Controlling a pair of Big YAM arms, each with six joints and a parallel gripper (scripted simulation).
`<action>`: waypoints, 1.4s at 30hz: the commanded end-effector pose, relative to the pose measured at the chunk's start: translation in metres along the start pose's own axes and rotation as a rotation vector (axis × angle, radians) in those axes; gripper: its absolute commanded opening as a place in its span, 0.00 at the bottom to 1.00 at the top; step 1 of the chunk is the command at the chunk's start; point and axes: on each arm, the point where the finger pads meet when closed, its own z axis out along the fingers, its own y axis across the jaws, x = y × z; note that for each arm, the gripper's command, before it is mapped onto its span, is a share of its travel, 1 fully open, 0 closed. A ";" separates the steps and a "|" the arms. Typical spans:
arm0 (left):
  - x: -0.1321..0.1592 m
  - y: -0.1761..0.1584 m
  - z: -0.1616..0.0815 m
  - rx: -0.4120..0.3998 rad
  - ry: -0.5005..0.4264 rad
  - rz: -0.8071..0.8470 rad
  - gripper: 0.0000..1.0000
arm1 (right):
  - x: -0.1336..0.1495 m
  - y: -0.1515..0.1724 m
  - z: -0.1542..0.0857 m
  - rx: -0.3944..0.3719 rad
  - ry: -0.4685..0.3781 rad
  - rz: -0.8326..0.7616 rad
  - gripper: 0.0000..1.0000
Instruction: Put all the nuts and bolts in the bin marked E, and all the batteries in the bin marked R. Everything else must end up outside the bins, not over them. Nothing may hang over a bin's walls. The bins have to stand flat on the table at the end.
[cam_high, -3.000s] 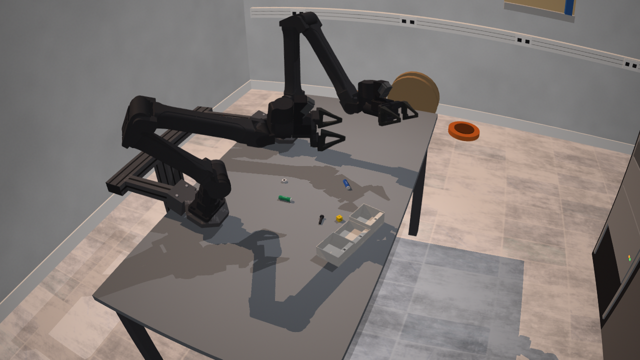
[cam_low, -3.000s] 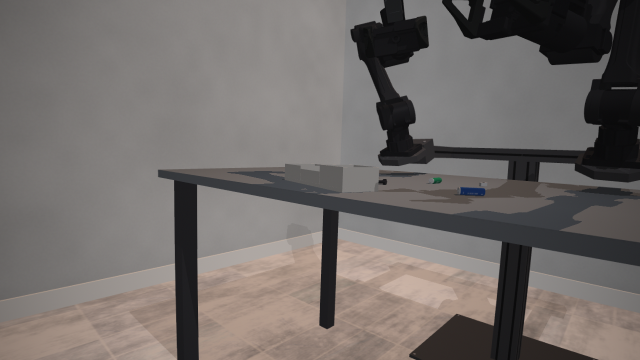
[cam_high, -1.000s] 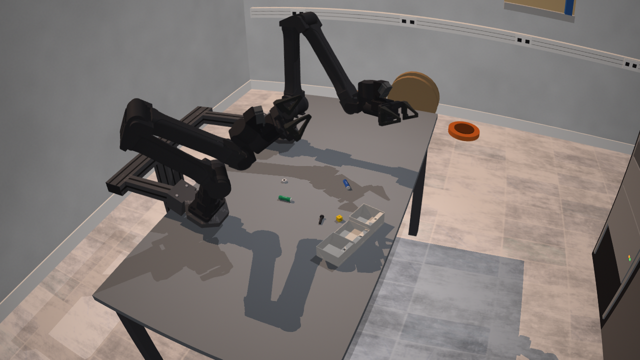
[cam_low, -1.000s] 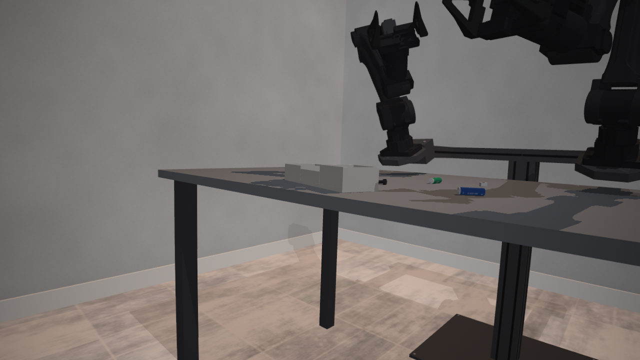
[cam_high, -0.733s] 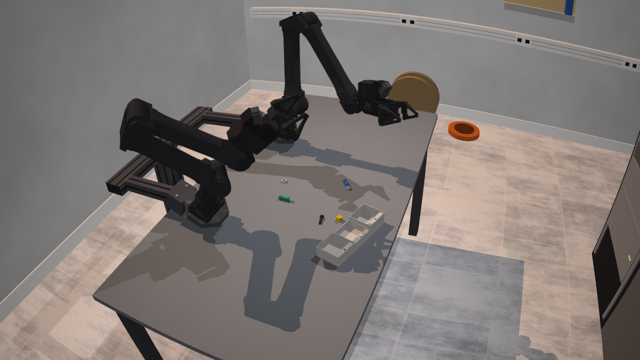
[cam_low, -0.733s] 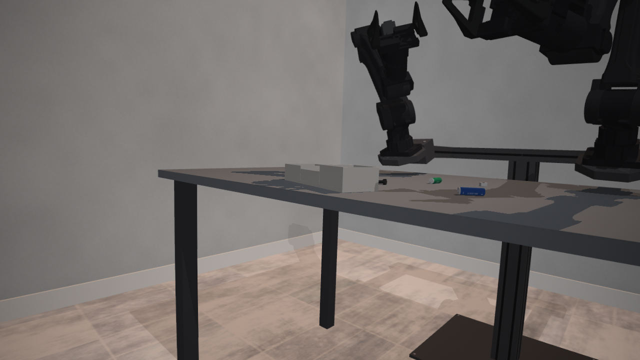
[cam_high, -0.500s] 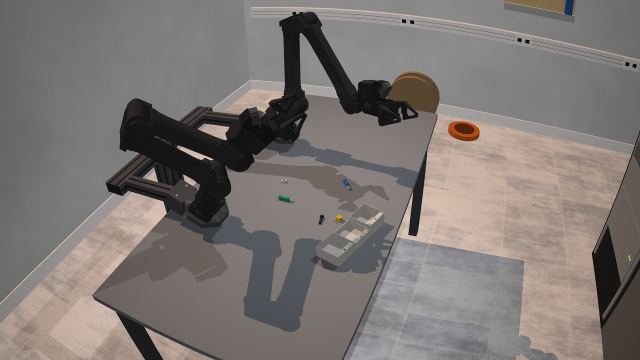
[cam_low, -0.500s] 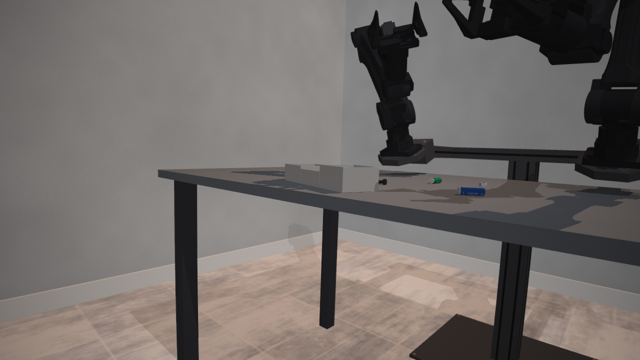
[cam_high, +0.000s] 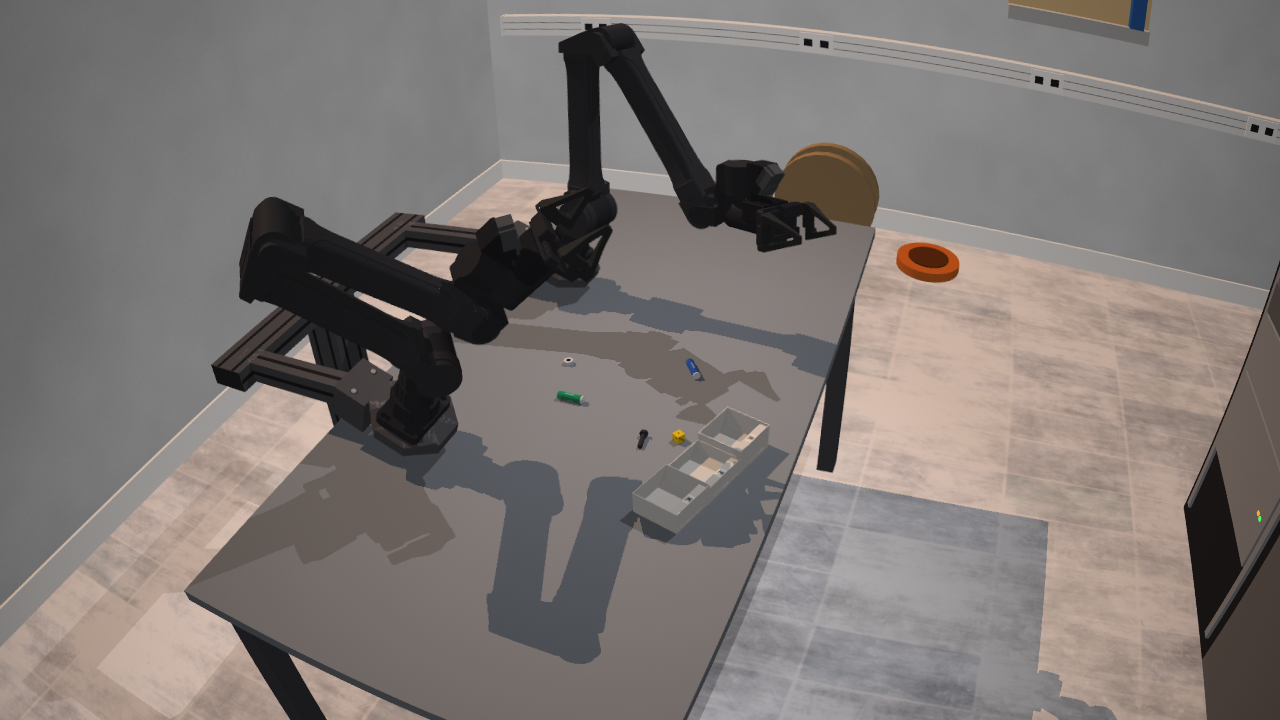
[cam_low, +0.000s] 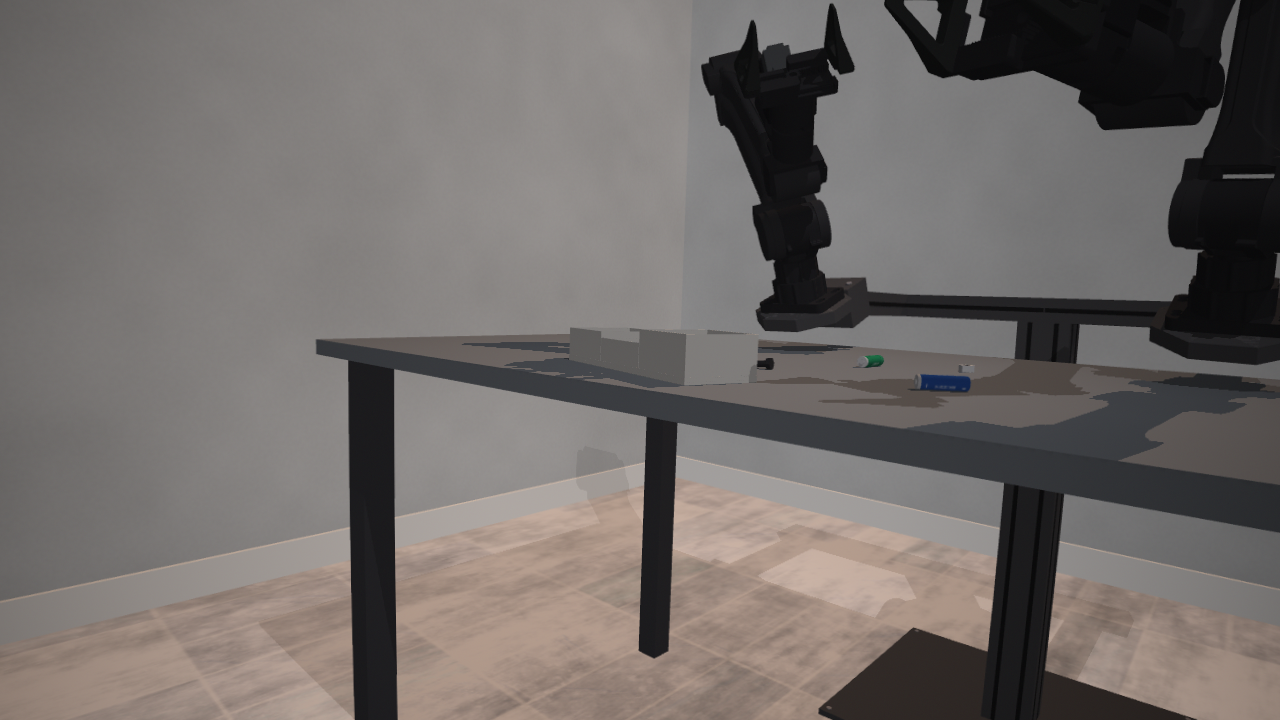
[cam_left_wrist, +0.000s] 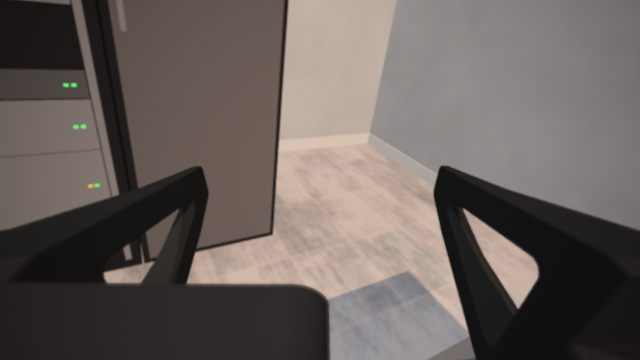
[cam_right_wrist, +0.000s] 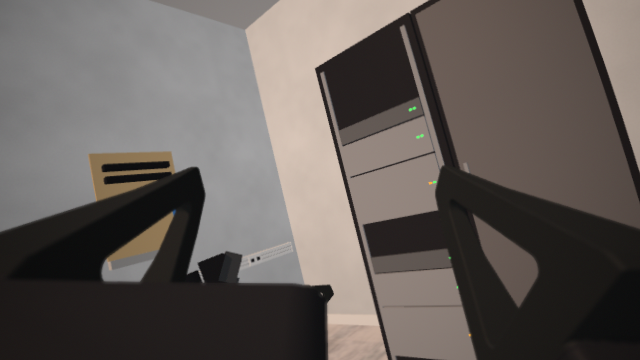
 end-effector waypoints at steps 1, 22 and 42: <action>-0.004 0.000 0.001 0.001 -0.009 0.002 1.00 | -0.007 0.003 -0.001 -0.010 -0.023 0.018 1.00; -0.004 0.000 0.001 0.001 -0.009 0.002 1.00 | -0.007 -0.012 -0.001 0.028 -0.022 -0.037 1.00; -0.004 0.000 0.001 0.001 -0.009 0.002 1.00 | -0.012 -0.064 -0.006 0.165 -0.016 -0.238 1.00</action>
